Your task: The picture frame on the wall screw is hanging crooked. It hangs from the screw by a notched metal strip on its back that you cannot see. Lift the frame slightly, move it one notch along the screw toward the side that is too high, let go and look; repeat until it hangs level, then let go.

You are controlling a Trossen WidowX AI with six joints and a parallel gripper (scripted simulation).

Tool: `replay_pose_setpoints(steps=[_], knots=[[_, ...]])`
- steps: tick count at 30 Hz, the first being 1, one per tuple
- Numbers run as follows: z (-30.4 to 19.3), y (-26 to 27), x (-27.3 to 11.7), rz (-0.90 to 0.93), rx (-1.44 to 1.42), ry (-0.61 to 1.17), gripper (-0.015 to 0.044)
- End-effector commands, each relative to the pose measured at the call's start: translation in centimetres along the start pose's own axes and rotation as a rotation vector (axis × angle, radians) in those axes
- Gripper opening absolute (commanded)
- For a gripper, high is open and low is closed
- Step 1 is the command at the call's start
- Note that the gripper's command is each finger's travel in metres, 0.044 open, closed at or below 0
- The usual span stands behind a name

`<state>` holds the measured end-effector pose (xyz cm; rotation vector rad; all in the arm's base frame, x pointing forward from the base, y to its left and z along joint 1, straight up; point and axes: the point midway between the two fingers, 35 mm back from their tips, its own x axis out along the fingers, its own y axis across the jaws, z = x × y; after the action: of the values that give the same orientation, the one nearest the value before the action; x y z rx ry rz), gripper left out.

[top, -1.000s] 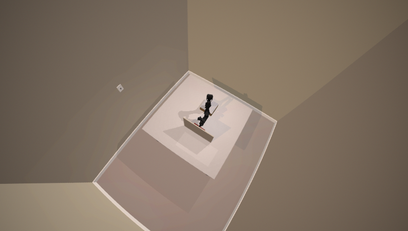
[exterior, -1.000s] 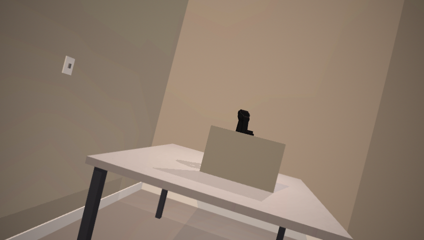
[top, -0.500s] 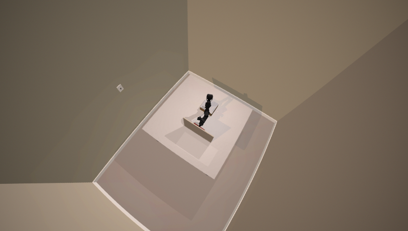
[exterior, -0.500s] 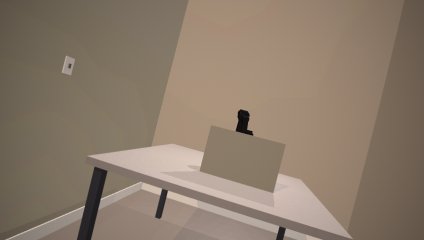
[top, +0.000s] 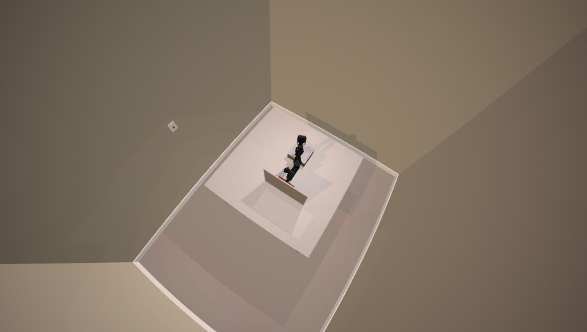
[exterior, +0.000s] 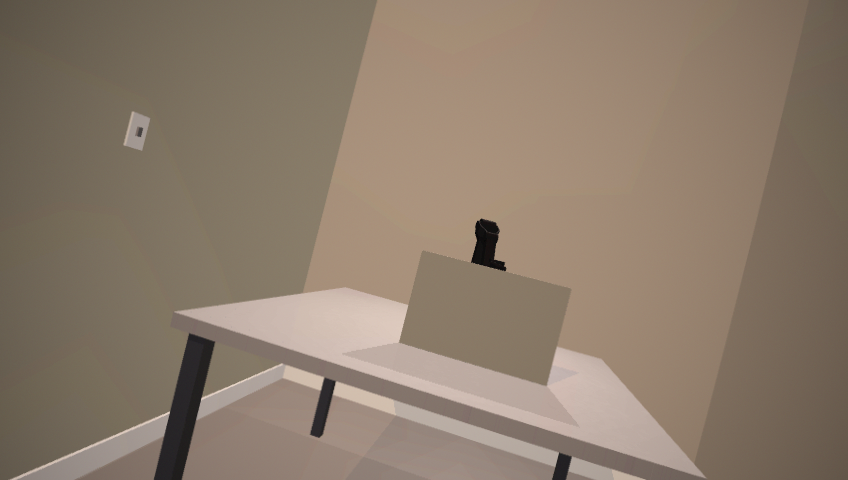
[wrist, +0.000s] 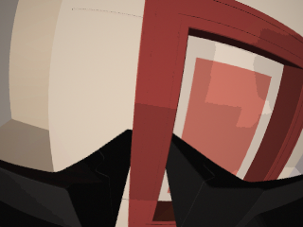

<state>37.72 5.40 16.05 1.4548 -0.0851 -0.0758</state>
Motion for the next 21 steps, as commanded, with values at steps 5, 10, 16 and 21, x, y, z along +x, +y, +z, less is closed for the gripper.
replay_pose_setpoints(steps=[5, 10, 16, 21], knots=[[-0.06, 0.28, -0.03, 0.015, 0.002, 0.001, 0.0], [-0.08, 0.3, -0.03, 0.015, 0.002, 0.001, 0.0], [-0.07, 0.19, -0.02, 0.015, 0.002, 0.001, 0.0], [-0.06, 0.02, -0.02, 0.015, 0.002, 0.001, 0.0]])
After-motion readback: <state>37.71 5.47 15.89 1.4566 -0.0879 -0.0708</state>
